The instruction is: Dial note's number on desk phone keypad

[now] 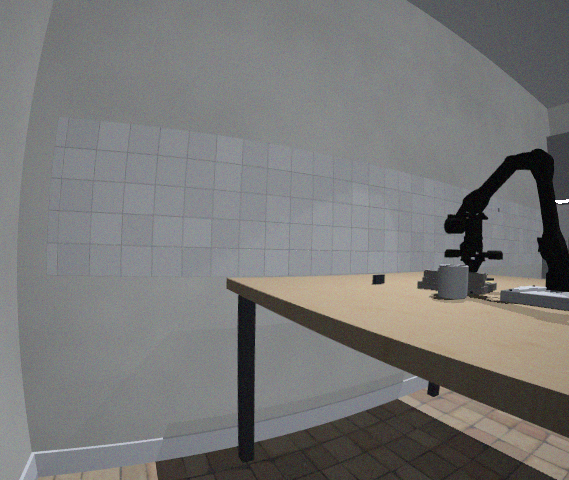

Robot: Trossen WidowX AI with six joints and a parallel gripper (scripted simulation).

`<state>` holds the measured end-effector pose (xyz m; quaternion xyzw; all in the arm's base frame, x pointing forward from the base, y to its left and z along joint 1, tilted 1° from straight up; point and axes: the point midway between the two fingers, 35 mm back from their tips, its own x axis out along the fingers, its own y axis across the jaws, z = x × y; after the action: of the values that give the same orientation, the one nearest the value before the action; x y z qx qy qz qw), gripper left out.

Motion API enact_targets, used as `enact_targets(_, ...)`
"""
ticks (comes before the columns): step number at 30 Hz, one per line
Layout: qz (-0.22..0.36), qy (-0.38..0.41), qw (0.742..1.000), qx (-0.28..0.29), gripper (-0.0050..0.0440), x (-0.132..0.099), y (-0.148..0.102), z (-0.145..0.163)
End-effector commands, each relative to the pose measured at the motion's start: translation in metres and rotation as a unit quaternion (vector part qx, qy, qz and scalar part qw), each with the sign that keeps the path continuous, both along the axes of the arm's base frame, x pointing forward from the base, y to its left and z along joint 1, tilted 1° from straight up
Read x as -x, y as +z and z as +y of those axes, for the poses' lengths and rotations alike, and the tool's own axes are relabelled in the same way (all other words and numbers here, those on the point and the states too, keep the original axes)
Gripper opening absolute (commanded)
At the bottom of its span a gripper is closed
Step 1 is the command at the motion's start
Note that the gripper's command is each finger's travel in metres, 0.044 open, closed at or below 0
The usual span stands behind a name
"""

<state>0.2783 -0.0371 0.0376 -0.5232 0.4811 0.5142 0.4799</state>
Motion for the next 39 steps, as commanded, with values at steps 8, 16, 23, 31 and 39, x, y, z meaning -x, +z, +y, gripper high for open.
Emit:
enact_targets(8,0.002,0.001,1.0,-0.001,-0.005,0.001,-0.001,0.0)
enact_targets(16,0.002,0.001,1.0,-0.001,-0.005,0.001,-0.002,0.0)
enact_targets(23,0.002,0.001,1.0,-0.001,-0.005,0.001,-0.002,0.0)
enact_targets(31,0.002,0.001,1.0,-0.001,-0.005,0.001,-0.002,0.0)
enact_targets(39,0.002,0.001,1.0,-0.001,-0.005,0.001,0.027,0.0)
